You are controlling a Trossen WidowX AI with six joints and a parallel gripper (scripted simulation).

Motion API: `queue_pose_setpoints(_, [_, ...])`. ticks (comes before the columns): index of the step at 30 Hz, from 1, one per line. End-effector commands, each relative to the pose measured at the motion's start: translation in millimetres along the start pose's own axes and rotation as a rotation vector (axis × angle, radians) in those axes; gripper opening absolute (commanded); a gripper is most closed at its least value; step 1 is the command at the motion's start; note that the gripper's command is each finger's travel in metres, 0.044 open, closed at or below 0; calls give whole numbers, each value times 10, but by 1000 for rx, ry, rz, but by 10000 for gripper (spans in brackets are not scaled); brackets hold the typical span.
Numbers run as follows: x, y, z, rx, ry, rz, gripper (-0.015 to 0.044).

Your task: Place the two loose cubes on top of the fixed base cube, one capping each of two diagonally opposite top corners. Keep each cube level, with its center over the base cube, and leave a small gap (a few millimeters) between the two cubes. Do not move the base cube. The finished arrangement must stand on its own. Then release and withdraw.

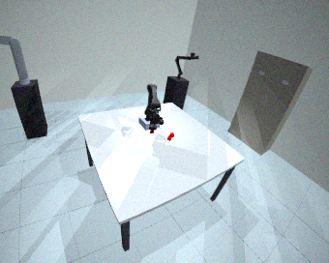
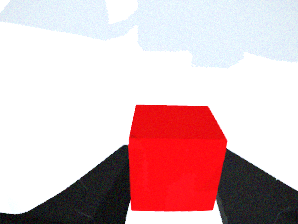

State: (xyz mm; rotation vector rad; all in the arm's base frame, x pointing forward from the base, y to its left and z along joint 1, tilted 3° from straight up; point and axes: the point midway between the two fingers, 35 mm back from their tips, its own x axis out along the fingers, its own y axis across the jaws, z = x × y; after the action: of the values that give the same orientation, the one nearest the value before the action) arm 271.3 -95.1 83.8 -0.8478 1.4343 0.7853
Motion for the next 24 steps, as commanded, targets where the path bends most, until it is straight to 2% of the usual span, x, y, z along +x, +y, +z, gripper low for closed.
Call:
queue_pose_setpoints(1, [17,15,87,-6,1,0,105])
queue_pose_setpoints(24, [53,189,739,-162,-7,1,105])
